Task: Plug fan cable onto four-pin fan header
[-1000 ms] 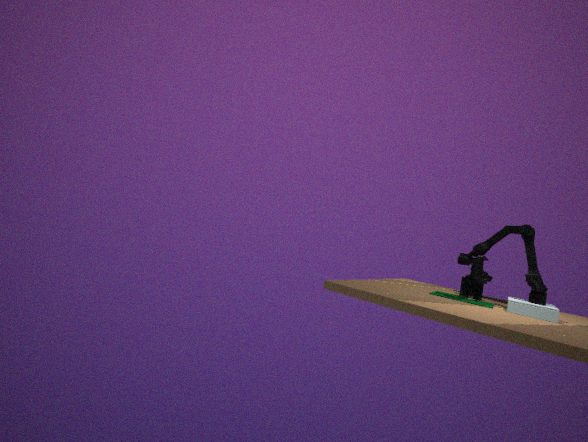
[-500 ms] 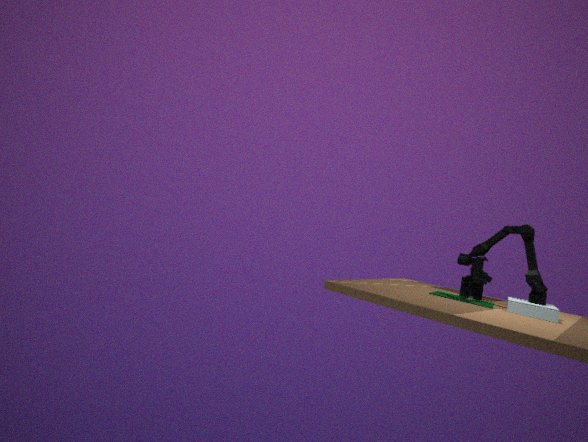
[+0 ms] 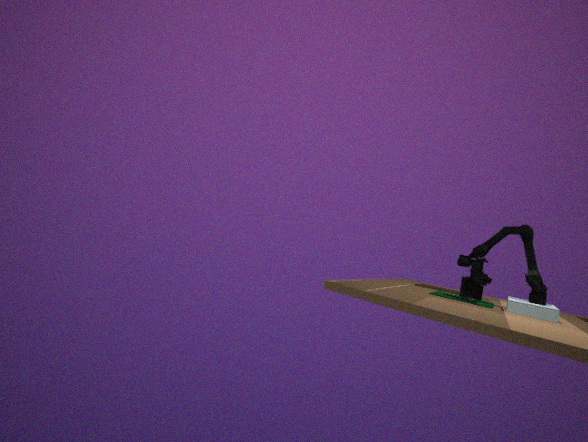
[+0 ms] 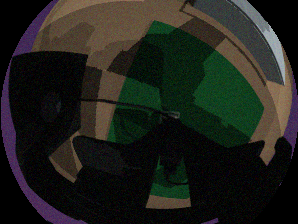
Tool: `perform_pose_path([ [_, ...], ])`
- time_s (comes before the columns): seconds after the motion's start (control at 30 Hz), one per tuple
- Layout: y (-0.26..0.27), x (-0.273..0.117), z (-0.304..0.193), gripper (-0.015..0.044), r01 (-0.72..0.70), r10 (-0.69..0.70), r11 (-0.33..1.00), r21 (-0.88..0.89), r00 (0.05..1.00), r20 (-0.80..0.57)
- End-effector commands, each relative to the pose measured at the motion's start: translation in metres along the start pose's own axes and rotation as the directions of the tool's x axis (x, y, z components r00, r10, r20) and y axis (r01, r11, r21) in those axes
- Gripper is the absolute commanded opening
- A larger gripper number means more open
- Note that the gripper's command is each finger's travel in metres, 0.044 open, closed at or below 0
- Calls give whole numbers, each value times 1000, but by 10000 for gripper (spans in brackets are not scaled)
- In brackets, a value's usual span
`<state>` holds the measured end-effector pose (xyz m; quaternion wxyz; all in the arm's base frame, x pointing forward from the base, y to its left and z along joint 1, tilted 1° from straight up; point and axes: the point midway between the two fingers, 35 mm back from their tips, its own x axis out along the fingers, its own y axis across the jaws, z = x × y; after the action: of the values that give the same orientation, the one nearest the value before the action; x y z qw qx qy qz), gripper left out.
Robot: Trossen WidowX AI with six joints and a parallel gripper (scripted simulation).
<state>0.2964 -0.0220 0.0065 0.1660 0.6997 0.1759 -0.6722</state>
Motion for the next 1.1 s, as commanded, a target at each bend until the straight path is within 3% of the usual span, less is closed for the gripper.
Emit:
perform_pose_path([
  [0.0,0,4,1,0,-1,1,1000,0,1000,2],
  [0.23,0,8,1,0,-1,1,1000,0,1000,2],
  [0.57,0,4,0,260,0,0,1000,0,1000,-1],
  [0.67,0,1,0,260,0,0,1000,0,1000,0],
  [0.8,0,-48,0,260,-2,2,1000,0,1000,2],
  [1.07,-2,-53,7,260,-2,2,1000,0,1000,3],
])
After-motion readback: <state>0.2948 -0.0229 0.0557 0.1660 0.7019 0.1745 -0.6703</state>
